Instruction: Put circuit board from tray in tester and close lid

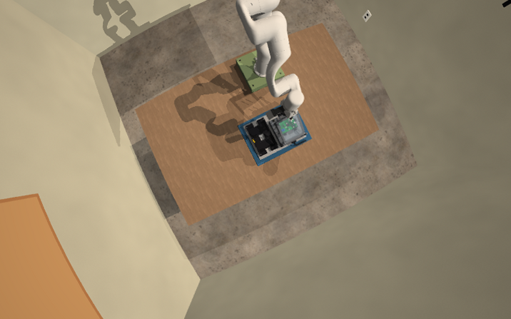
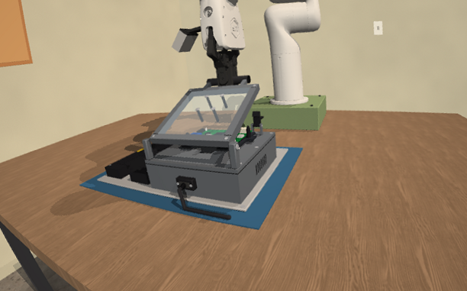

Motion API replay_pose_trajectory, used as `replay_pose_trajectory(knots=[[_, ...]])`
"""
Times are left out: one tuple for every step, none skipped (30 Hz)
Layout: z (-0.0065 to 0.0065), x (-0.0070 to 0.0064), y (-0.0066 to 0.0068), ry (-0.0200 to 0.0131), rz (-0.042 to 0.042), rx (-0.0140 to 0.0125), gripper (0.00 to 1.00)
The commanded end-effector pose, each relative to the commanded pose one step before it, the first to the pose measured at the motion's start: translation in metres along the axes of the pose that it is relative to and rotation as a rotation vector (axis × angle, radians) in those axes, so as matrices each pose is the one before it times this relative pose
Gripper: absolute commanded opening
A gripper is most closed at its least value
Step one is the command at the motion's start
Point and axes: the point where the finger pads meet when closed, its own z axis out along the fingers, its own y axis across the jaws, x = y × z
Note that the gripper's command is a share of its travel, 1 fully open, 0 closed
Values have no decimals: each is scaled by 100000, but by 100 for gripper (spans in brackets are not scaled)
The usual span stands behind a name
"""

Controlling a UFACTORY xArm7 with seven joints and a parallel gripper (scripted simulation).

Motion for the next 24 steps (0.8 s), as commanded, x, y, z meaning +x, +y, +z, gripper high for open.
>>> replay_pose_trajectory(knots=[[1068,9,335,34,-13,402,0],[182,0,73,0,1,0,0],[179,0,74,-1,1,1,0],[176,0,74,-1,2,1,0],[171,-2,57,-4,-2,-1,0],[166,-3,46,-5,-4,-3,0],[164,-2,46,-4,-3,-2,0],[161,-1,47,-2,-2,-1,0],[0,0,0,0,0,0,0],[0,0,0,0,0,0,0],[159,0,47,-1,0,0,0],[156,0,47,1,1,0,0],[154,1,48,2,2,1,0],[151,2,48,4,3,2,0],[149,2,48,5,4,2,0],[145,0,43,0,1,0,0],[141,-6,26,-15,-7,-6,0],[139,-5,27,-12,-5,-5,0],[136,-3,27,-8,-4,-3,0],[134,-2,27,-5,-2,-2,0],[131,-1,27,-2,-1,-1,0],[129,0,27,1,0,0,0],[127,1,28,3,2,1,0],[124,2,28,6,3,2,0]])
